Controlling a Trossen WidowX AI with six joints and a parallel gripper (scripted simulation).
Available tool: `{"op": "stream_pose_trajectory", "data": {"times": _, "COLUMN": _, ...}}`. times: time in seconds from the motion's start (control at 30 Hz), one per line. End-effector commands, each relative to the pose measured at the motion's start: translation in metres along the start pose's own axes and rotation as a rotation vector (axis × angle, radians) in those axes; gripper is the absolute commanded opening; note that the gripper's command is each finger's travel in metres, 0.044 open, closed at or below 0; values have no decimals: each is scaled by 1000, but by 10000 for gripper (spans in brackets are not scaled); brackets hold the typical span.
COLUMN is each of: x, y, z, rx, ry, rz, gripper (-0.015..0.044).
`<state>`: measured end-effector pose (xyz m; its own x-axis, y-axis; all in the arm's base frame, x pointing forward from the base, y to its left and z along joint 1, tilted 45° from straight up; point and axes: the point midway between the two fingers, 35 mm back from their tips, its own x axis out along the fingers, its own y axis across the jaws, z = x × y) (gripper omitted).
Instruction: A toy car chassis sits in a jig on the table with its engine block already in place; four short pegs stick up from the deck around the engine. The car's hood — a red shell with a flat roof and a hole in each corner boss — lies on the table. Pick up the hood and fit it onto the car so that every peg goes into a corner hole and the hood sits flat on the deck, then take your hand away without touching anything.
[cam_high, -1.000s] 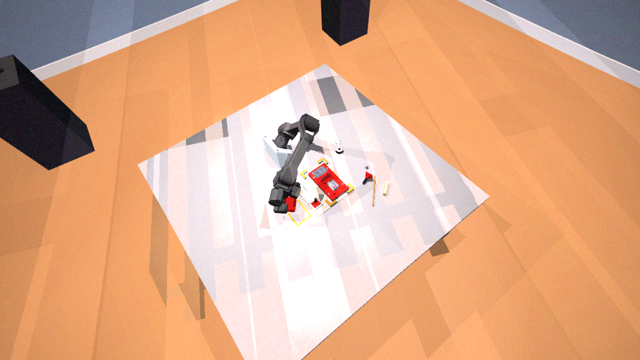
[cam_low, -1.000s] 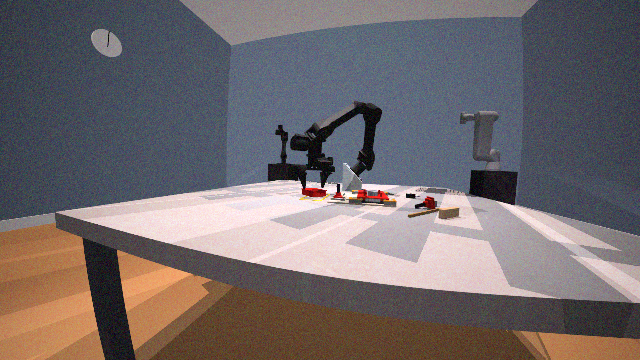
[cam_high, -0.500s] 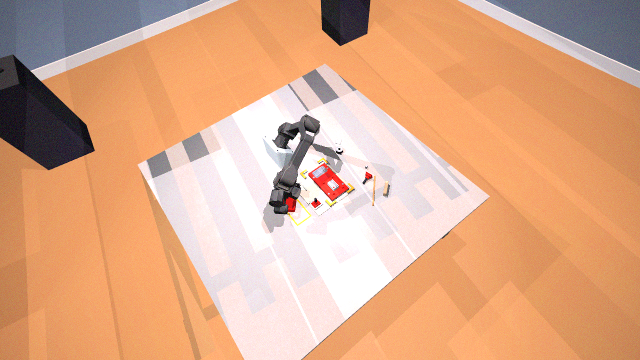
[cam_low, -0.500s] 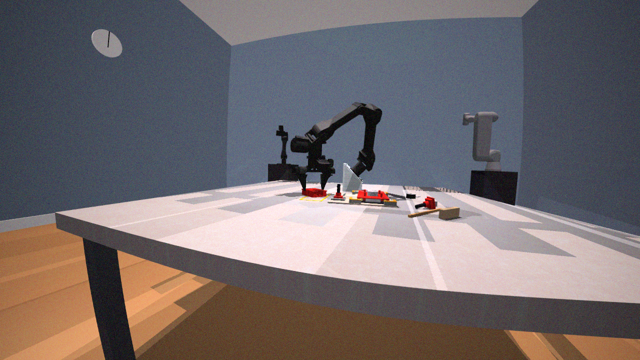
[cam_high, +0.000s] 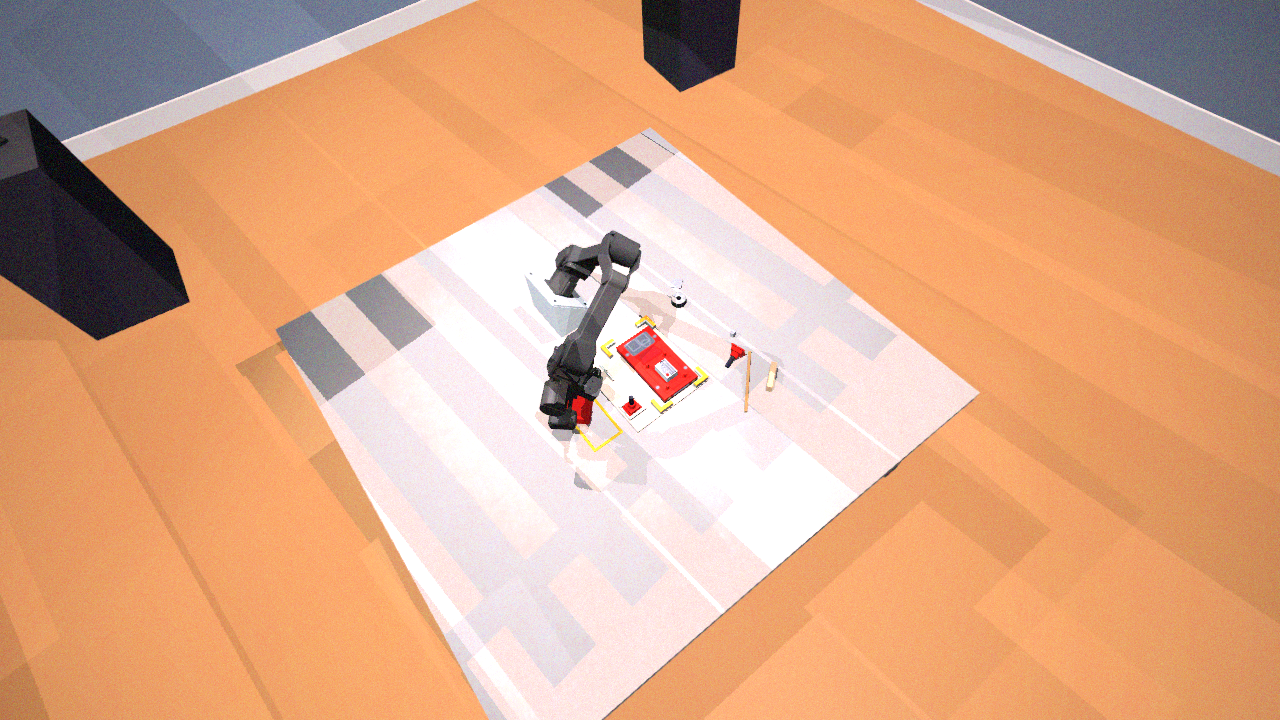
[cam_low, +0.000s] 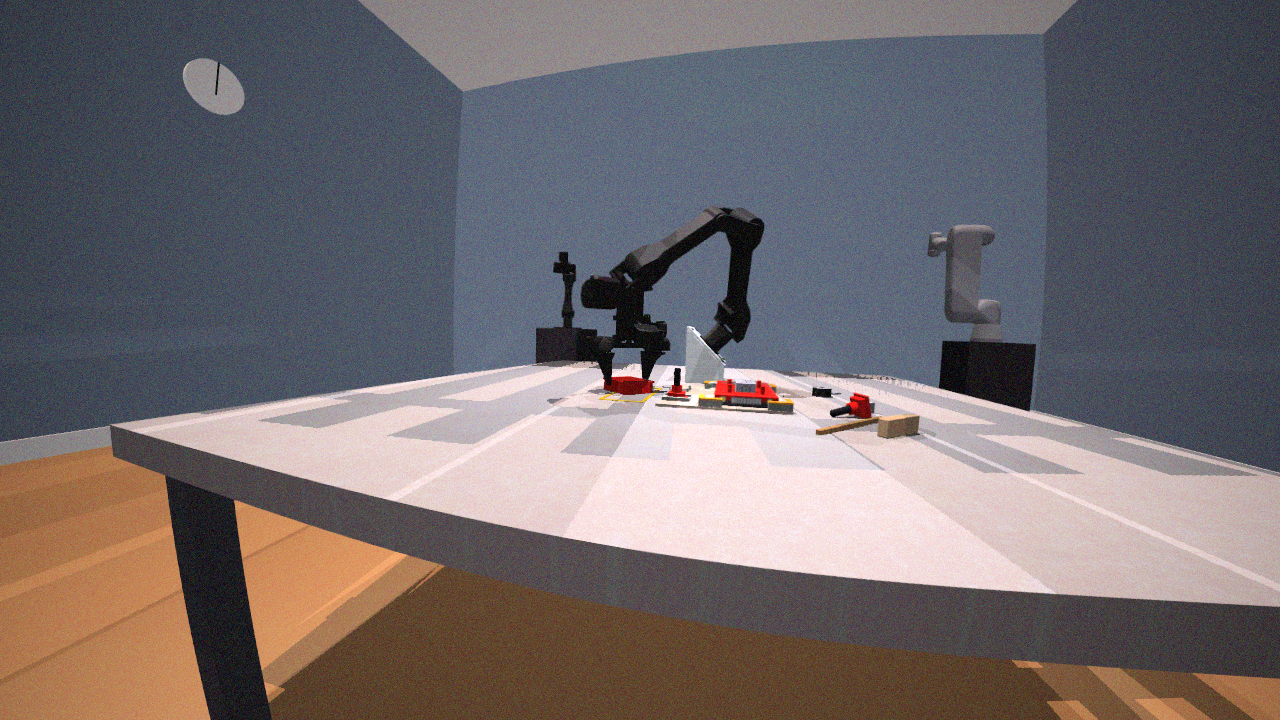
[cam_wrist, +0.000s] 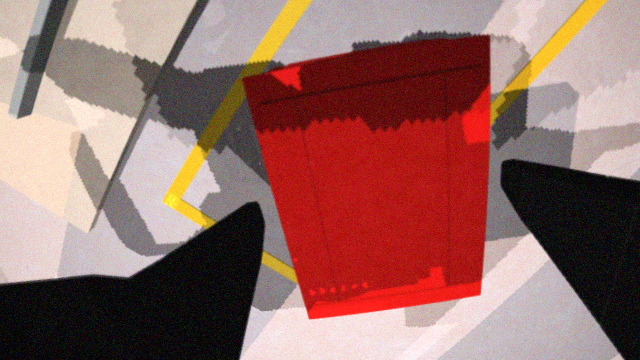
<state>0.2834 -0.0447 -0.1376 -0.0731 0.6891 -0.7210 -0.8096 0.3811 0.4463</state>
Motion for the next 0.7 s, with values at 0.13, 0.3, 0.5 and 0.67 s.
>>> {"op": "stream_pose_trajectory", "data": {"times": 0.13, "x": 5, "y": 0, "z": 0, "rx": 4, "ry": -5, "rz": 1, "gripper": 440}}
{"op": "stream_pose_trajectory", "data": {"times": 0.3, "x": 4, "y": 0, "z": 0, "rx": 0, "ry": 0, "rz": 0, "gripper": 387}}
{"op": "stream_pose_trajectory", "data": {"times": 0.5, "x": 4, "y": 0, "z": 0, "rx": 0, "ry": 0, "rz": 0, "gripper": 308}}
{"op": "stream_pose_trajectory", "data": {"times": 0.67, "x": 4, "y": 0, "z": 0, "rx": 0, "ry": 0, "rz": 0, "gripper": 275}}
